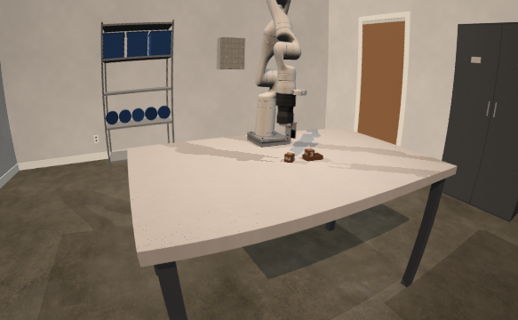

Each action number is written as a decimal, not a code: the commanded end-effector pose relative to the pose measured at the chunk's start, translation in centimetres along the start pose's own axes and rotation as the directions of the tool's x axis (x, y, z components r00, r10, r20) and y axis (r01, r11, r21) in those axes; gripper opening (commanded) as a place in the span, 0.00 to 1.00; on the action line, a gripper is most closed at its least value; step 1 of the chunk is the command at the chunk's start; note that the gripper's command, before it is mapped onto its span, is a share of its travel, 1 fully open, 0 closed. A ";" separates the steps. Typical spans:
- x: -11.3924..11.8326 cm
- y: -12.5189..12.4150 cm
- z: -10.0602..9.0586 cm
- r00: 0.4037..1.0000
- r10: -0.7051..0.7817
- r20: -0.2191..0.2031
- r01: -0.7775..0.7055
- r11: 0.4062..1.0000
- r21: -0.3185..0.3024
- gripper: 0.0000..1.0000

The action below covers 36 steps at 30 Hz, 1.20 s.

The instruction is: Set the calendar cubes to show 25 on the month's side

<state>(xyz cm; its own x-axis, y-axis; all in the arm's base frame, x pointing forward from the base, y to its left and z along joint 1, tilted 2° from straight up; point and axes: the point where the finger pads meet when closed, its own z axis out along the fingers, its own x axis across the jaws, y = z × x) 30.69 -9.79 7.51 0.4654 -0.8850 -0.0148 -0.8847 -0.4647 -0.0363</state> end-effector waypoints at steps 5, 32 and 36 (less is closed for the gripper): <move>0.0 0.0 0.5 1.000 0.000 0.001 0.000 1.000 -0.001 0.90; 0.0 0.0 3.8 1.000 0.000 0.001 0.000 1.000 -0.001 0.90; 0.0 0.0 4.2 1.000 0.000 0.001 0.000 1.000 -0.001 0.90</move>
<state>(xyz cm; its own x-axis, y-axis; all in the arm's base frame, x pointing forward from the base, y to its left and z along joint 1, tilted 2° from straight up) 31.00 -9.73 3.65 0.4655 -0.8850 -0.0097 -0.8845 -0.4648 -0.0409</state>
